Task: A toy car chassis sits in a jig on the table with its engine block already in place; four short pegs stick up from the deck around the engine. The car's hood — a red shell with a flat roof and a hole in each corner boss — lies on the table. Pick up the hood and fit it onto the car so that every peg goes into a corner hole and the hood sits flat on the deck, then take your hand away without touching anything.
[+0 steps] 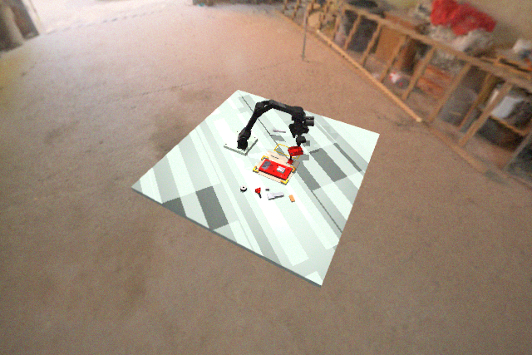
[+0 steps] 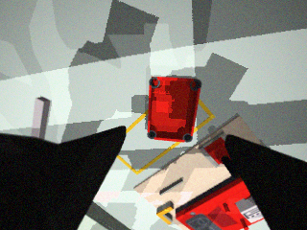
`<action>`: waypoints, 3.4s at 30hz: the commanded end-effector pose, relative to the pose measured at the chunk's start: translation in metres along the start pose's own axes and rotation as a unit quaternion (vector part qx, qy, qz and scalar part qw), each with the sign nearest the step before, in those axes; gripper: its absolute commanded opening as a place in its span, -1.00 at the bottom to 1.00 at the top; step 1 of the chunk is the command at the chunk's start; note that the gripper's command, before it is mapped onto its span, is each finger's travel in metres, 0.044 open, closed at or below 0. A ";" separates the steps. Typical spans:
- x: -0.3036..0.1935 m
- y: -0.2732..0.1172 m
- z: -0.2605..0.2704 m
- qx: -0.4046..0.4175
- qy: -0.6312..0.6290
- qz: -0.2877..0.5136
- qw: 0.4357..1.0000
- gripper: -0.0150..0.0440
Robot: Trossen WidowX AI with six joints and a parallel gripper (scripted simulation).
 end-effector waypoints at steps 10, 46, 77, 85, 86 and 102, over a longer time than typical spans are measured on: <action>0.001 0.010 -0.001 0.004 0.003 0.003 1.000 1.00; 0.001 0.032 -0.002 0.004 0.003 0.003 1.000 1.00; 0.001 0.050 -0.002 0.004 0.003 0.003 1.000 1.00; 0.001 0.055 -0.002 0.004 0.003 0.003 1.000 1.00; 0.001 0.056 -0.002 0.004 0.003 0.003 1.000 1.00; 0.001 0.063 -0.002 0.004 0.003 0.003 1.000 1.00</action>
Point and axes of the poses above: the point midway between the two fingers, 35 mm back from their tips, its own y axis out along the fingers, its own z axis across the jaws, x = y × z, the point moved 6 cm from there along -y, back along the fingers, and after that the axes turned 9 degrees about -y, right-handed, at the moved point
